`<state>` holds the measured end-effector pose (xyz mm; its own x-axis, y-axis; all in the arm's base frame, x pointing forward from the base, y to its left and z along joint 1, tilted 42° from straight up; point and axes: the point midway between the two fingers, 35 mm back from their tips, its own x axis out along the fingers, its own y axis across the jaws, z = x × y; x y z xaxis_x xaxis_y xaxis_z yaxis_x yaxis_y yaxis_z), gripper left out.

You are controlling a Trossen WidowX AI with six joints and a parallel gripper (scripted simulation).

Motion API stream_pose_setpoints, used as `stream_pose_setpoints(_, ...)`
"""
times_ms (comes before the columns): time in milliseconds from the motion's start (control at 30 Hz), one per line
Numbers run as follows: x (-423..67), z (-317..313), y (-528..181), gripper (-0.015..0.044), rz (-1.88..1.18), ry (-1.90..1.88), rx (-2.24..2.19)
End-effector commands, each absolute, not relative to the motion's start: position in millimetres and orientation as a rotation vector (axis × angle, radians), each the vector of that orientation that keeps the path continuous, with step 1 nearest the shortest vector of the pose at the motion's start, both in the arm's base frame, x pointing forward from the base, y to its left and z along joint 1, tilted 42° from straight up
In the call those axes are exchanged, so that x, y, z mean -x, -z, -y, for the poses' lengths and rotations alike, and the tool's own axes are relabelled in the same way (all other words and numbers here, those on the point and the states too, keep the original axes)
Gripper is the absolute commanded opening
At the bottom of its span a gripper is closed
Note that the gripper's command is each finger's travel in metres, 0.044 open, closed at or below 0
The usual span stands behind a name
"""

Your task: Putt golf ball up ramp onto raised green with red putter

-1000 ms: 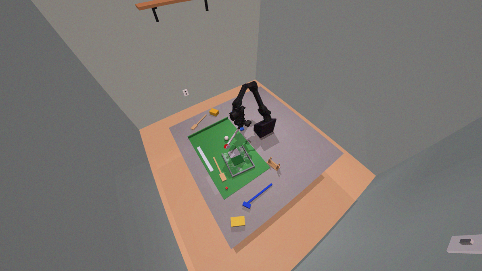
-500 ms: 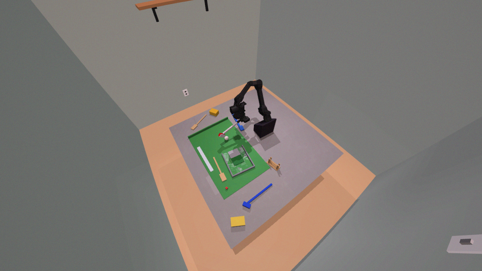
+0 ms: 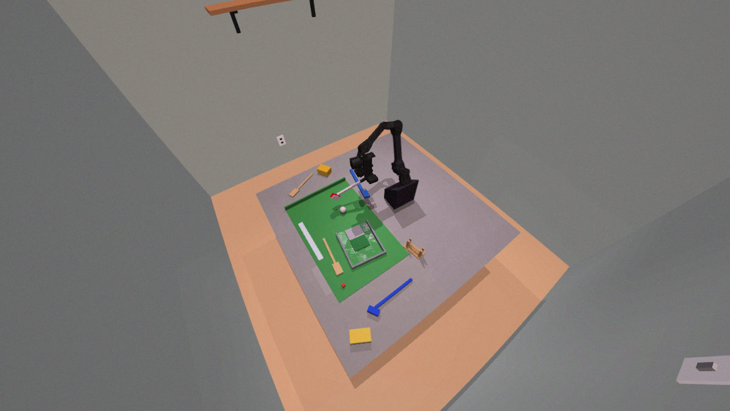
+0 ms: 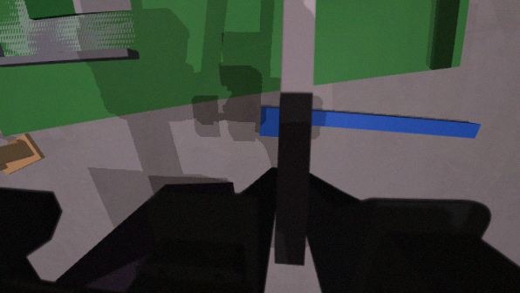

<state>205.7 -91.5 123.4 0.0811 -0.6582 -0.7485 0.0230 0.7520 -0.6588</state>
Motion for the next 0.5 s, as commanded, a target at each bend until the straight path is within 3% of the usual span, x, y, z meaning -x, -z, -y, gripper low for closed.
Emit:
stream_pose_setpoints(0, -205.7, 99.0, -117.5, 0.0000, -1.406, 0.559, 0.562)
stream_pose_setpoints(467, -207.4, 119.9, -95.0, 0.0000, -1.405, 0.561, 0.564)
